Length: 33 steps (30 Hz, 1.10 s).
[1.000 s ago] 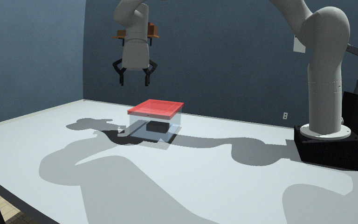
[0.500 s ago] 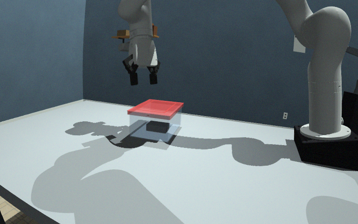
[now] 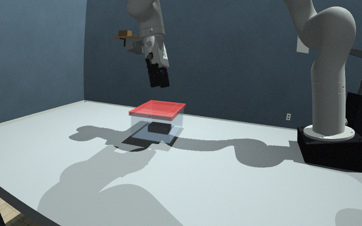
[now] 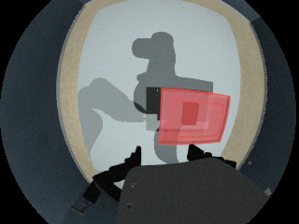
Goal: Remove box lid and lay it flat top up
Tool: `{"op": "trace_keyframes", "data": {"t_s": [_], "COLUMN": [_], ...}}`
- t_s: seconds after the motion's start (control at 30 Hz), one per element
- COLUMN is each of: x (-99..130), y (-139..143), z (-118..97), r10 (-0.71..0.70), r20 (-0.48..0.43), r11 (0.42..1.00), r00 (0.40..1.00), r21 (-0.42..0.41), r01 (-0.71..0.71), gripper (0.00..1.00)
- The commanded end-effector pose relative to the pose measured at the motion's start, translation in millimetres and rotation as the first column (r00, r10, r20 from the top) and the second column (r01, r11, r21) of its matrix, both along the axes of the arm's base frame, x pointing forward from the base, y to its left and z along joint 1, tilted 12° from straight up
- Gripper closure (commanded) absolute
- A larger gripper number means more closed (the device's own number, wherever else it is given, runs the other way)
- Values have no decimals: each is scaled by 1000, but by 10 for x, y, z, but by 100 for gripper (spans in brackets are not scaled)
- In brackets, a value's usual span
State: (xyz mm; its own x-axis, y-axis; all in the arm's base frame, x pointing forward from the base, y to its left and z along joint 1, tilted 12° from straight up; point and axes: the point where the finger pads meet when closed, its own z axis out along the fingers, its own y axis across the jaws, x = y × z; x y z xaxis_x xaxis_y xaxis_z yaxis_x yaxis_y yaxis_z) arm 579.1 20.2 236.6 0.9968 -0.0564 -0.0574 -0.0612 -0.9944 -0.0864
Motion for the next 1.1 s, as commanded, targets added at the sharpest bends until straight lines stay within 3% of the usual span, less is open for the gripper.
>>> {"op": "trace_keyframes", "data": {"t_s": [0.0,0.03,0.1,0.13,0.3,0.4,0.5,0.6,0.67,0.7,0.77,0.8,0.87,0.97,1.07], "x": [-247,-351,-351,-444,-525,-652,-652,-729,-729,-751,-751,-762,-762,-755,-755], "y": [246,373,373,500,623,857,857,1063,1063,1153,1153,1232,1232,1357,1357], "z": [-102,-143,-143,-174,-195,-215,-215,-211,-211,-202,-202,-190,-190,-162,-162], "r10": [-19,-41,-41,-63,-85,-131,-131,-182,-182,-209,-209,-238,-238,-301,-301], "r20": [-49,-73,-73,-95,-115,-149,-149,-175,-175,-186,-186,-195,-195,-208,-208], "r11": [992,982,982,967,948,898,898,833,833,796,796,757,757,673,673], "r00": [999,997,997,994,990,980,980,968,968,960,960,951,951,931,931], "r21": [125,183,183,241,296,401,401,495,495,537,537,576,576,645,645], "r01": [25,54,54,84,116,181,181,246,246,278,278,308,308,362,362], "gripper": [0,0,0,0,0,0,0,0,0,0,0,0,0,0,0]}}
